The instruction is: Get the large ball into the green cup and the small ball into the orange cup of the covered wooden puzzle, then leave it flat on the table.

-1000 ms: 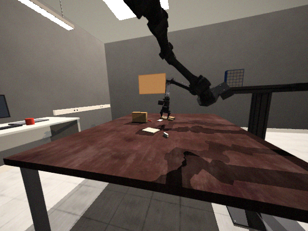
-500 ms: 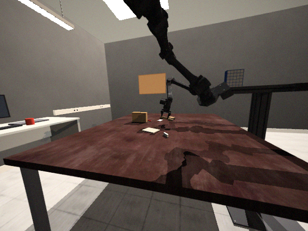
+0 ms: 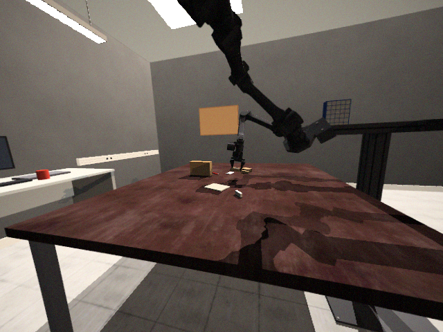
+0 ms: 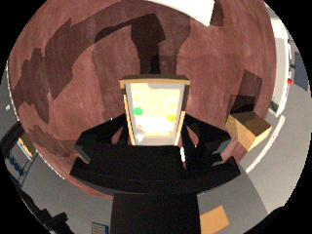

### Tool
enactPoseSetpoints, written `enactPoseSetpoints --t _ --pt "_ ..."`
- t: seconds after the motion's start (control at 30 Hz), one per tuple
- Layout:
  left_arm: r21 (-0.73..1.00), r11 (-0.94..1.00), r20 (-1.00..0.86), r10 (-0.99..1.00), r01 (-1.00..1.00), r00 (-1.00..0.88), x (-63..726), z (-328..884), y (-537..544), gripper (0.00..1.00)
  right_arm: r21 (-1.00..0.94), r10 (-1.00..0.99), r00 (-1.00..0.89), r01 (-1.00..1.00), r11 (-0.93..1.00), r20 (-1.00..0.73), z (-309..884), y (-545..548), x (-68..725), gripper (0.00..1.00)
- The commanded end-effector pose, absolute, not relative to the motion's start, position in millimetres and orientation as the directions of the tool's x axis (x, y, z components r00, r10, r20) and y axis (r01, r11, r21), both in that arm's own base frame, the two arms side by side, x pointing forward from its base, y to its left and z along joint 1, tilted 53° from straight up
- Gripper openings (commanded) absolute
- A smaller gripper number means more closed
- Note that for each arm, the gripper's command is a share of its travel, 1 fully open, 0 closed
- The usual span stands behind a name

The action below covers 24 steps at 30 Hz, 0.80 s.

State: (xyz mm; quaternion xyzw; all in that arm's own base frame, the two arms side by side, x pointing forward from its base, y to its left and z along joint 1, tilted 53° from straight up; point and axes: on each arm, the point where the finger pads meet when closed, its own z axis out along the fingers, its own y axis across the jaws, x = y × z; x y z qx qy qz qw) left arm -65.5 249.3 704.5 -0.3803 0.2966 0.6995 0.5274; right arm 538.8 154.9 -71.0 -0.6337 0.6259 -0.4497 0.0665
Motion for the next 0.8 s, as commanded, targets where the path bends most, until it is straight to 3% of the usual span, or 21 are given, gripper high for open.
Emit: enactPoseSetpoints --t 0.0,0.77 --pt "0.000 -0.275 -0.812 0.561 -0.961 -0.160 -63 736 222 1.00 -0.659 -0.854 -0.246 -0.738 -0.143 0.460 -63 156 544 0.68" --pt "0.000 -0.275 -0.812 0.561 -0.961 -0.160 -63 736 222 1.00 -0.574 -0.796 -0.259 -0.808 -0.132 0.547 -66 165 543 0.68"
